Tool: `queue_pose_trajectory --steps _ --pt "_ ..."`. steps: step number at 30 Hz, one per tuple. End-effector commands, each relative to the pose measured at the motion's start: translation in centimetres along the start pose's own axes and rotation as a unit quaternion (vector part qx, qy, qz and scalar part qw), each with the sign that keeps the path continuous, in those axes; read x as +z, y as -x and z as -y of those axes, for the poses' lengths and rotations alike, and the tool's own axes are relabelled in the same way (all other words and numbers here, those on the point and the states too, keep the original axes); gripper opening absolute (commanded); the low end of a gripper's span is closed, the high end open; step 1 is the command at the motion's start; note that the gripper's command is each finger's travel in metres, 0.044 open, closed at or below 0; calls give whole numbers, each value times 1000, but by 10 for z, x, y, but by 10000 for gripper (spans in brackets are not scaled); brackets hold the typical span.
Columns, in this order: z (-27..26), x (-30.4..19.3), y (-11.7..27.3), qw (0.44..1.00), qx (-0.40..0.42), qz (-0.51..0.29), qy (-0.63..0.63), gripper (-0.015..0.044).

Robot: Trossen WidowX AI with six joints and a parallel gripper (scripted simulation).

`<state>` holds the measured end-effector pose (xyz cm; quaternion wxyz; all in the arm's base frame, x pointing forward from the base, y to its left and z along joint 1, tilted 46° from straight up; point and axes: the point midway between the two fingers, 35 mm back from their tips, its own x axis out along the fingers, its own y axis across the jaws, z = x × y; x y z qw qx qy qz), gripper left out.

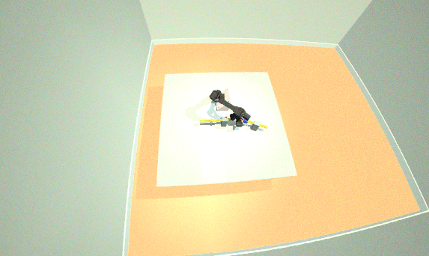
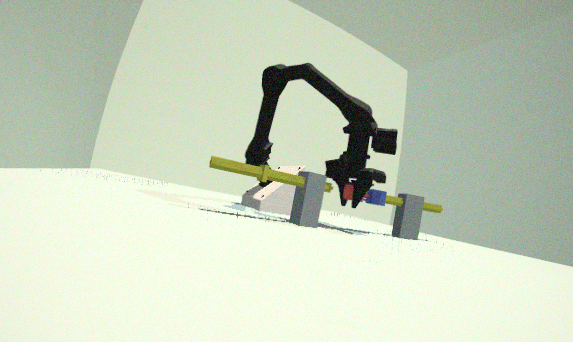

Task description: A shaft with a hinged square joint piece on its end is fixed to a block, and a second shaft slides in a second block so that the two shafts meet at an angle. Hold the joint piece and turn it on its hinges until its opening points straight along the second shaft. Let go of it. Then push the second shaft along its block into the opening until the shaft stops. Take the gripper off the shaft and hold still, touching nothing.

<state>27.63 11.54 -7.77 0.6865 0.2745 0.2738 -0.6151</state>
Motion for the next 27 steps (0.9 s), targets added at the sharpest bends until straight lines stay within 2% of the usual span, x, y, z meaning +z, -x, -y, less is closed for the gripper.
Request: queue_pose_trajectory --steps 1,6,11,14,25,27 --pt "0 0 0 1000 0 0 1 0" --pt "0 0 0 1000 0 0 1 0" --pt "0 0 0 1000 0 0 1 131" --pt "0 0 0 1000 0 0 1 147" --pt "0 0 0 1000 0 0 1 436" --pt "0 0 0 1000 0 0 1 440"
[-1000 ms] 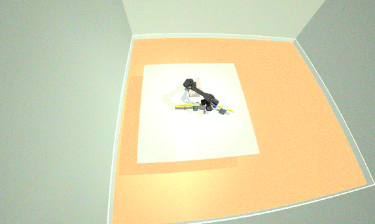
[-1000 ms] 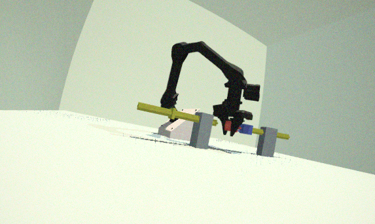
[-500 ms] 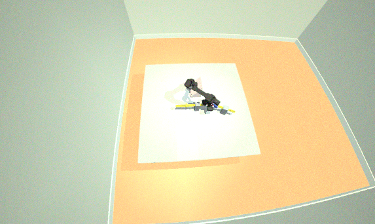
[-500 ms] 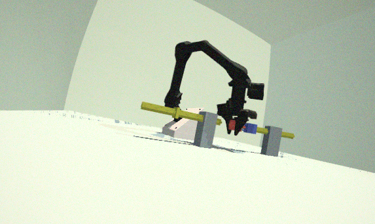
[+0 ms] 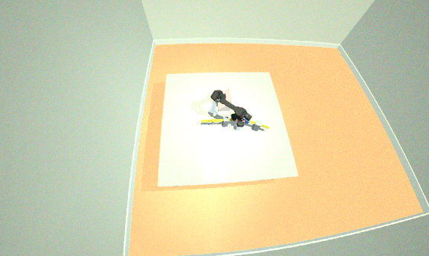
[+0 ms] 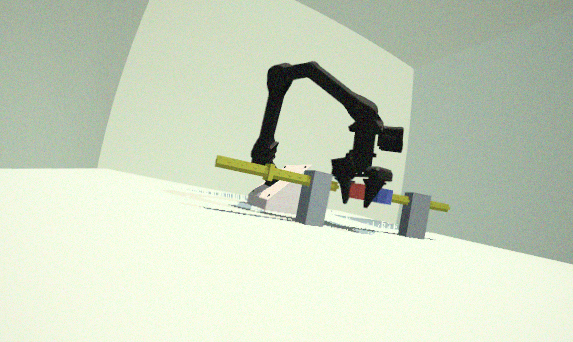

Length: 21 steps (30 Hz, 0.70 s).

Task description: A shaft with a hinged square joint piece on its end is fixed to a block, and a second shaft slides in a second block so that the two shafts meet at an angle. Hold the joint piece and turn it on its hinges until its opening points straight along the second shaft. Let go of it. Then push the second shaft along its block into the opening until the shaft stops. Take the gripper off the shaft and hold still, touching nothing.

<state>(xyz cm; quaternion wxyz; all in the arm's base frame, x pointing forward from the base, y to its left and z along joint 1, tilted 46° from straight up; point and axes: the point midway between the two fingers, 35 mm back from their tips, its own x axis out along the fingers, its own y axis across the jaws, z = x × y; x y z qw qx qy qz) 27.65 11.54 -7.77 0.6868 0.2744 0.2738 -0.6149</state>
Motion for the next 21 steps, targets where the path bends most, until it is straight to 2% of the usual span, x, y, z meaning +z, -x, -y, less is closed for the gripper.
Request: queue_pose_trajectory --steps 1,10,14,21 --pt "0 0 0 1000 0 0 1 440" --pt "0 0 0 1000 0 0 1 440" --pt "1 2 25 1000 -1 -21 5 440" --pt "2 2 28 1000 -1 -22 8 440"
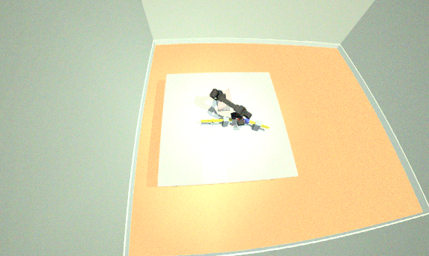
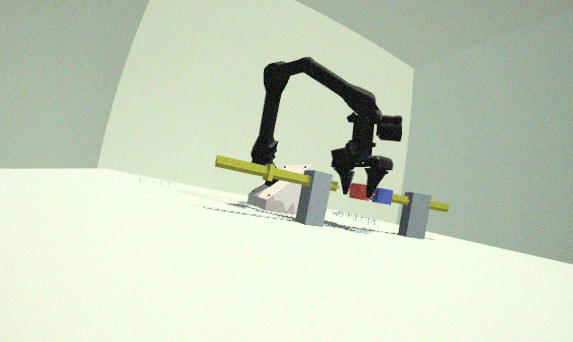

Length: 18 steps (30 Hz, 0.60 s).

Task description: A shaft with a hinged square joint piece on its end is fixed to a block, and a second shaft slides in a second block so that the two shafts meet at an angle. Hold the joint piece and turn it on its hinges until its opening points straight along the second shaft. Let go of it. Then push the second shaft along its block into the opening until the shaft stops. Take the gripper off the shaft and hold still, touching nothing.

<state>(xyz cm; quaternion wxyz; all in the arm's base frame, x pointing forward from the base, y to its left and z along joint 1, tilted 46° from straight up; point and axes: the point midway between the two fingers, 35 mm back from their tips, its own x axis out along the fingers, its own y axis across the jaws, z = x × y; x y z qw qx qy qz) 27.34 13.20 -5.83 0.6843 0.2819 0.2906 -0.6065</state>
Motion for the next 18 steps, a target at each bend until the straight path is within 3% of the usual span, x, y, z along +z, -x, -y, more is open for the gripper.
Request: queue_pose_trajectory --steps 1,18 --pt "0 0 4 1000 -2 -3 10 440" --pt "-6 -8 58 954 1 0 299 440"
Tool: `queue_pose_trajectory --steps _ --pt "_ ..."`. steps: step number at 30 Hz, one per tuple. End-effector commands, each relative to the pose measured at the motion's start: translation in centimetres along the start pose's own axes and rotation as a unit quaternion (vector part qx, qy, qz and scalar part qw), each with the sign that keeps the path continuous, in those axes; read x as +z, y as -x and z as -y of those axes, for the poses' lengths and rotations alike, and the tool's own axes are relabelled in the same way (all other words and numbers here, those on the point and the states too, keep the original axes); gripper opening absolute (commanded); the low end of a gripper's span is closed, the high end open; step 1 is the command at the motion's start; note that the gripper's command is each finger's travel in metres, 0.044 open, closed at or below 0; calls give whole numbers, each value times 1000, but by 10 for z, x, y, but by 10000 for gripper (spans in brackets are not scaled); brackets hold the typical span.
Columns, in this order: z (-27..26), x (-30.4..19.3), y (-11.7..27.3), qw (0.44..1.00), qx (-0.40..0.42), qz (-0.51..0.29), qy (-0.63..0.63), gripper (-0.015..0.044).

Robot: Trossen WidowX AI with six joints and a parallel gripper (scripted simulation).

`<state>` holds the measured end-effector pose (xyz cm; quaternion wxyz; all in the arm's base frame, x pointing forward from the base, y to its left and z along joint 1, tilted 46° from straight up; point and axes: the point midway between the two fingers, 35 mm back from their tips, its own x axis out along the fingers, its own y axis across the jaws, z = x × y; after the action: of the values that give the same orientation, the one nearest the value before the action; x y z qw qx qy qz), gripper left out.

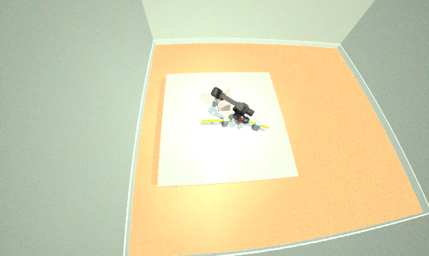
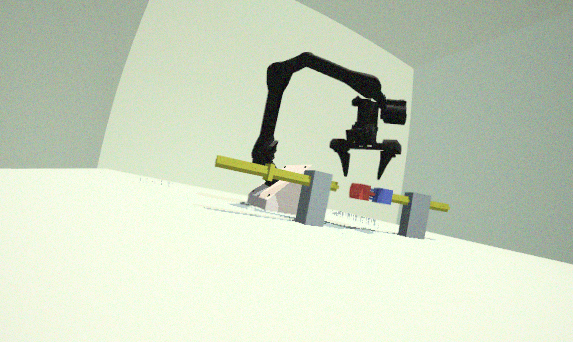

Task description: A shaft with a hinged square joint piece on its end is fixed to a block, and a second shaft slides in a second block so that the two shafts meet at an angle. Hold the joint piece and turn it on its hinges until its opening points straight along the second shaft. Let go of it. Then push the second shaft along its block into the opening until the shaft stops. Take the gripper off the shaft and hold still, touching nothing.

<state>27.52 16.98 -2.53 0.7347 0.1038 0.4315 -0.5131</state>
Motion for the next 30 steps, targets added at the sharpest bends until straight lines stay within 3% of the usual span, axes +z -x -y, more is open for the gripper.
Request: queue_pose_trajectory --steps 1,23,30 --pt "-1 -3 12 998 -1 -1 69 440" --pt "5 -6 83 906 -4 7 424 440" --pt "6 -6 87 896 -4 7 445 440"
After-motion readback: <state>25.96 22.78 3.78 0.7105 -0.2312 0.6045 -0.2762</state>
